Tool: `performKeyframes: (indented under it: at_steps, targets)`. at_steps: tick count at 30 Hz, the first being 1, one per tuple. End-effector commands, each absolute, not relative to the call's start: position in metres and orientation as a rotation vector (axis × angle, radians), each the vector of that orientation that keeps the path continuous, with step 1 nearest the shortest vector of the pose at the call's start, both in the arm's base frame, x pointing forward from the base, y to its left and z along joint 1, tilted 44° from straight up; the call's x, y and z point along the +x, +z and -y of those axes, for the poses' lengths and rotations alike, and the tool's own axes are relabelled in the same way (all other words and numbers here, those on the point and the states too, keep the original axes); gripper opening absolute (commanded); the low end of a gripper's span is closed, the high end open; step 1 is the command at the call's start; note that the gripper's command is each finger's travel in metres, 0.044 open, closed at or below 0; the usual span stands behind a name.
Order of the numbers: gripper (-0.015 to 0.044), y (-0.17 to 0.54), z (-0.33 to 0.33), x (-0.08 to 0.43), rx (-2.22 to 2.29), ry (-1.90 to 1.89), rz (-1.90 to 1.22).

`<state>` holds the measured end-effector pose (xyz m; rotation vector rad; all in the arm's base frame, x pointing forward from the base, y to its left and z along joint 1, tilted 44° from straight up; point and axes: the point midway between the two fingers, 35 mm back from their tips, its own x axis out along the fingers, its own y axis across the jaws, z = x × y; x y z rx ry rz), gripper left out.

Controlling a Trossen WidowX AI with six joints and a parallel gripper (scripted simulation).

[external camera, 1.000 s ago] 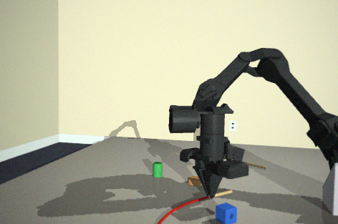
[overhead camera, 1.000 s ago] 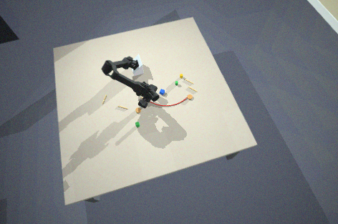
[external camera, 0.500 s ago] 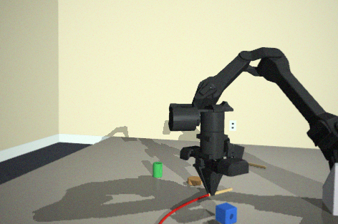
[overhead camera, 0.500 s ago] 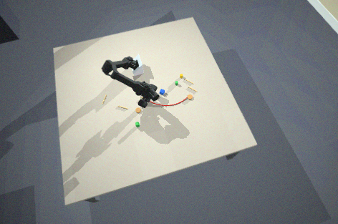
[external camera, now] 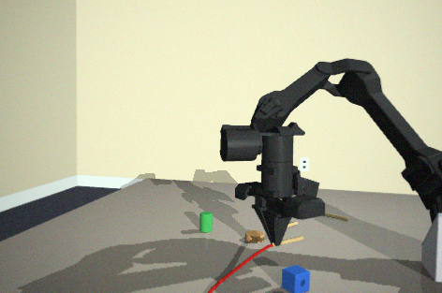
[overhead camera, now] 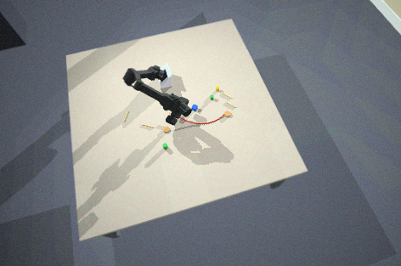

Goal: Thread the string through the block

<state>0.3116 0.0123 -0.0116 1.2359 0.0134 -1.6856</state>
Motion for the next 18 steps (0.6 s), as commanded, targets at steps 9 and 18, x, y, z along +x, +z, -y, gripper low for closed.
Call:
performKeyframes:
  at_steps: [9, 18]
  targets:
    - [0.0000, 0.000, -0.026, 0.311, 1.242, -1.683, -0.017]
    - [0.0000, 0.009, -0.033, 0.310, 1.242, -1.683, -0.017]
